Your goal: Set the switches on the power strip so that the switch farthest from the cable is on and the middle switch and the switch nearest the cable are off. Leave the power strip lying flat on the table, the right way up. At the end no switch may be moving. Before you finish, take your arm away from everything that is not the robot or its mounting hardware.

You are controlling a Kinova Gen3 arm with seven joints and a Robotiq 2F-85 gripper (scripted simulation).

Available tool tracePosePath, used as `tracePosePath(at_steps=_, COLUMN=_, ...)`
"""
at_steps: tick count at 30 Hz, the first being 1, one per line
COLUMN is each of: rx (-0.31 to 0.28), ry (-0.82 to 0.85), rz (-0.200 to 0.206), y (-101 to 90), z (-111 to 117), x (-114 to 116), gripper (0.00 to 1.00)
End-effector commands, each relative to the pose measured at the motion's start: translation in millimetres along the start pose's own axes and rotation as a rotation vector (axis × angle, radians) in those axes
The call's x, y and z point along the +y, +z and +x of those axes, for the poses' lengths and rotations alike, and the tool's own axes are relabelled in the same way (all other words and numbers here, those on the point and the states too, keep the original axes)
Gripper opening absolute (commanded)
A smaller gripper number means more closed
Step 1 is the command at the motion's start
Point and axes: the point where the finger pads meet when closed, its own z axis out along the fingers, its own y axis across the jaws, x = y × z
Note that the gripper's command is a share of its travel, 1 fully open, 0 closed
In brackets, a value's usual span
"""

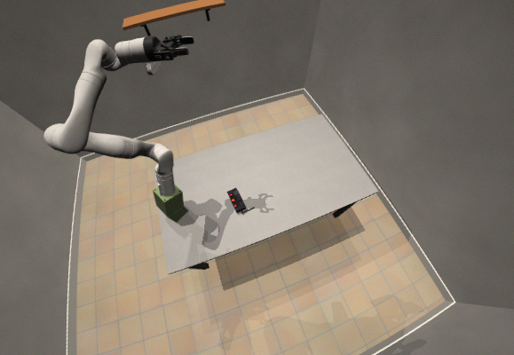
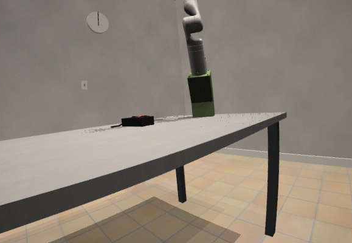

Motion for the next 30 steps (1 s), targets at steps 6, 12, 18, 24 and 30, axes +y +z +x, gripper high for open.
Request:
tracePosePath(at_steps=6, rx=-0.001, ry=0.001, rz=0.000, y=-0.1, z=-0.5, x=-0.1, gripper=1.00)
tracePosePath(at_steps=12, rx=-0.001, ry=0.001, rz=0.000, y=-0.1, z=-0.5, x=-0.1, gripper=1.00)
tracePosePath(at_steps=18, rx=-0.001, ry=0.001, rz=0.000, y=-0.1, z=-0.5, x=-0.1, gripper=1.00)
tracePosePath(at_steps=24, rx=0.000, ry=0.001, rz=-0.001, y=1.8, z=0.6, x=2.4, gripper=1.00)
tracePosePath(at_steps=30, rx=0.007, ry=0.001, rz=-0.006, y=11.2, z=5.9, x=14.2, gripper=1.00)
